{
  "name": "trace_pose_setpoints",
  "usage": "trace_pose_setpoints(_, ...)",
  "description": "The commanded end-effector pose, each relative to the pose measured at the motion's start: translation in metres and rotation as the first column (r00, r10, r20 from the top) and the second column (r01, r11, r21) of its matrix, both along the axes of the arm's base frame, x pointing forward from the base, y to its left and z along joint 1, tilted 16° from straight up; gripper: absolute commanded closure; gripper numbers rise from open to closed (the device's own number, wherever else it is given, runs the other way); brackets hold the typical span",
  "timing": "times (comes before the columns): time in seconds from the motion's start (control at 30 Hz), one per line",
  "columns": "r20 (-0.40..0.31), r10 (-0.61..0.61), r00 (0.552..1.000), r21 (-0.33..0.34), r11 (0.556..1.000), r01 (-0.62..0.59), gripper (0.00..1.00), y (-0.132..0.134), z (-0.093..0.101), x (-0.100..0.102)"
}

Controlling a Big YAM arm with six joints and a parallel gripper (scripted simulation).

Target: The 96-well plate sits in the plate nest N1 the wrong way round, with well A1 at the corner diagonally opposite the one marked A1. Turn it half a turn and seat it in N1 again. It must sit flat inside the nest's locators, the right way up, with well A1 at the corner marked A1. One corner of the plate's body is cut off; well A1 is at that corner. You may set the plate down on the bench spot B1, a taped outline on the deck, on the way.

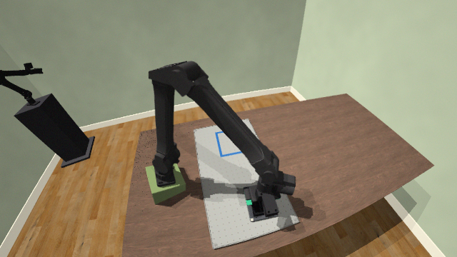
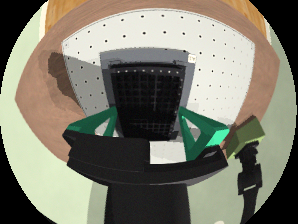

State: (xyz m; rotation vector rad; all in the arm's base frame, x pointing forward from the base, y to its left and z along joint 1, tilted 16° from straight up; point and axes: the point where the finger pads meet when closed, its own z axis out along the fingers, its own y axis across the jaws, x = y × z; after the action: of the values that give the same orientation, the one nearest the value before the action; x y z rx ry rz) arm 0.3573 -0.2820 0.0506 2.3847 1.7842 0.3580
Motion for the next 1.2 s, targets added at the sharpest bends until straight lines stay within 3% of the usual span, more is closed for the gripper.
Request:
trace_pose_setpoints(0.0, 0.027, -0.004, 1.0, -0.028, 1.0, 0.005, 0.0, -0.009, 0.013, 0.009)
trace_pose_setpoints(0.6, 0.027, -0.004, 1.0, -0.028, 1.0, 0.005, 0.0, -0.009, 0.013, 0.009)
trace_pose_setpoints(0.7, 0.049, -0.009, 0.999, -0.05, 0.999, 0.011, 0.0, -0.017, 0.037, 0.011)
trace_pose_setpoints(0.83, 0.05, -0.006, 0.999, -0.054, 0.999, 0.008, 0.0, -0.02, 0.048, 0.006)
trace_pose_setpoints(0.9, 0.05, -0.006, 0.999, -0.054, 0.999, 0.008, 0.0, -0.02, 0.048, 0.006)
trace_pose_setpoints(0.93, -0.006, 0.003, 1.0, 0.0, 1.0, -0.003, 0.0, -0.002, 0.019, -0.008)
trace_pose_setpoints(1.03, 0.049, -0.006, 0.999, -0.052, 0.999, 0.008, 0.0, -0.019, 0.058, 0.002)
trace_pose_setpoints(1.17, 0.052, -0.005, 0.999, -0.054, 0.999, 0.008, 0.0, -0.02, 0.062, 0.002)
